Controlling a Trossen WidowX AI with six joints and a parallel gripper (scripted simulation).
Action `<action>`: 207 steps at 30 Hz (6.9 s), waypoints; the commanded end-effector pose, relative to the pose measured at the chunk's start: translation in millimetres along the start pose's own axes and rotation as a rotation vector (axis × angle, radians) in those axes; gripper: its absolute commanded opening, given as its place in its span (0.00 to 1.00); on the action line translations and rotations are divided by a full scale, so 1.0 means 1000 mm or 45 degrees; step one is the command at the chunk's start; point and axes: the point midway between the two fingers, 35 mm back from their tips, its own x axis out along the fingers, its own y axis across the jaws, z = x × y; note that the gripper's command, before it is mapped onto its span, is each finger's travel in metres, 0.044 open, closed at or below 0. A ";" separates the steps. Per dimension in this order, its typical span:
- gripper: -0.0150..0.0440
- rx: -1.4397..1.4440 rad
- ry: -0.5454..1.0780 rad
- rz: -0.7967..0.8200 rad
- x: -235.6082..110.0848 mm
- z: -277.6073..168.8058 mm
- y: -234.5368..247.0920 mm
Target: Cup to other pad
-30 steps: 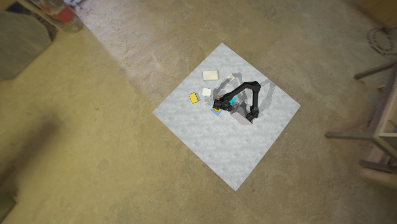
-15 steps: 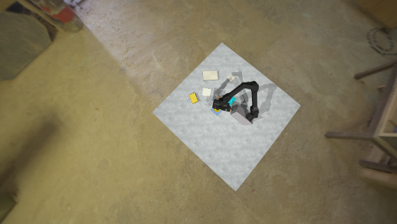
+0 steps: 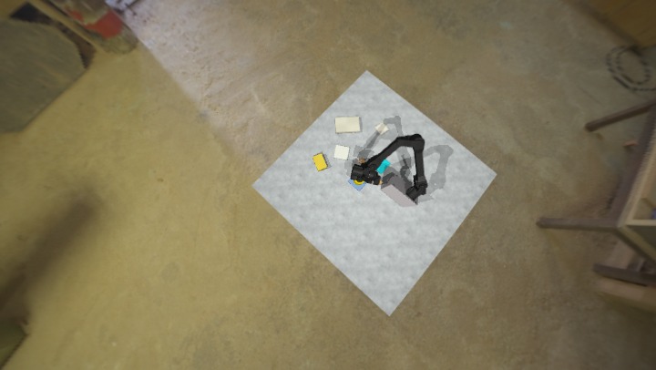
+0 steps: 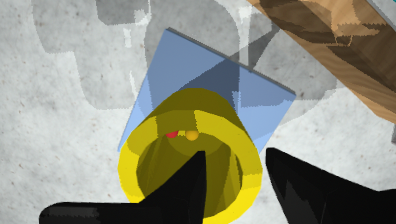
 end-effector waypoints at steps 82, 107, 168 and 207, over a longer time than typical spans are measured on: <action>0.25 -0.028 -0.014 -0.014 -0.059 -0.005 -0.007; 0.25 -0.018 -0.009 -0.013 -0.061 0.026 -0.029; 0.25 -0.018 -0.011 -0.017 -0.067 0.118 -0.098; 0.25 -0.019 -0.014 -0.019 -0.061 0.159 -0.138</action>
